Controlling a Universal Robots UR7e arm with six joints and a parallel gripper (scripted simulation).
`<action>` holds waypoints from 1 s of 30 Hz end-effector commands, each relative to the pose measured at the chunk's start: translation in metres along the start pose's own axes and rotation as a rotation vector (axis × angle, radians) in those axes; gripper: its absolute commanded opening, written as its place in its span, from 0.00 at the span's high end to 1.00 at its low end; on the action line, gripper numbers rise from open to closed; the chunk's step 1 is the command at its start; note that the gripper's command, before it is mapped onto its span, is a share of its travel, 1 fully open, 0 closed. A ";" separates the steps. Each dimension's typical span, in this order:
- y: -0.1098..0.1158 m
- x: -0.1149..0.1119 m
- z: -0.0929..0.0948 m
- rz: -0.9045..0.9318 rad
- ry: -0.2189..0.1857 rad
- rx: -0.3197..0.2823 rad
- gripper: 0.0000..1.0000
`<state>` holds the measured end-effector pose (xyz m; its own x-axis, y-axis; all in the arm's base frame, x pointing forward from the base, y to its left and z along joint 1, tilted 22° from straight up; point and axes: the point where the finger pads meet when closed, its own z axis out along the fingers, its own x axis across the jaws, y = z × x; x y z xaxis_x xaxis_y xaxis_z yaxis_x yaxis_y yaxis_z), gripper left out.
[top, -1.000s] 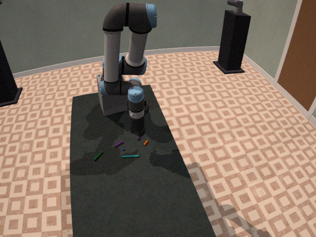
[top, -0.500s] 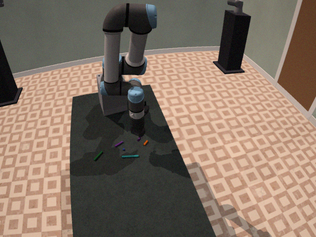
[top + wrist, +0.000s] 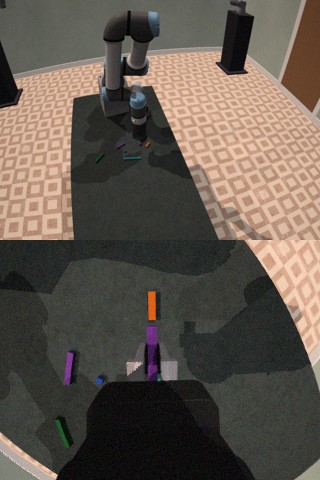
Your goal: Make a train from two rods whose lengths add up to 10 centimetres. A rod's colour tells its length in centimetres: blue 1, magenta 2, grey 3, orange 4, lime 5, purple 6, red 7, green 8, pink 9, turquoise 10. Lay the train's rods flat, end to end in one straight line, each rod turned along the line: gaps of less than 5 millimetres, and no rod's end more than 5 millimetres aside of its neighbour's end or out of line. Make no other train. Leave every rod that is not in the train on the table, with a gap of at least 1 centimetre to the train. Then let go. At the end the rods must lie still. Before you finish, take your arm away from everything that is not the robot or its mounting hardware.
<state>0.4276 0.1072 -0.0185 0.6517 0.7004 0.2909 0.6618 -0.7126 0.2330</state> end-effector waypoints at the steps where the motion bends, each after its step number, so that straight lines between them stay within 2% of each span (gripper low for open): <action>1: 0.000 0.000 0.014 0.000 0.000 0.000 0.76; 17: 0.000 0.000 0.053 0.000 0.000 0.000 0.76; 30: 0.000 0.000 0.058 0.000 0.000 0.000 0.76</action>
<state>0.4488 0.1097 -0.0726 0.6521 0.7003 0.2903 0.6620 -0.7126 0.2322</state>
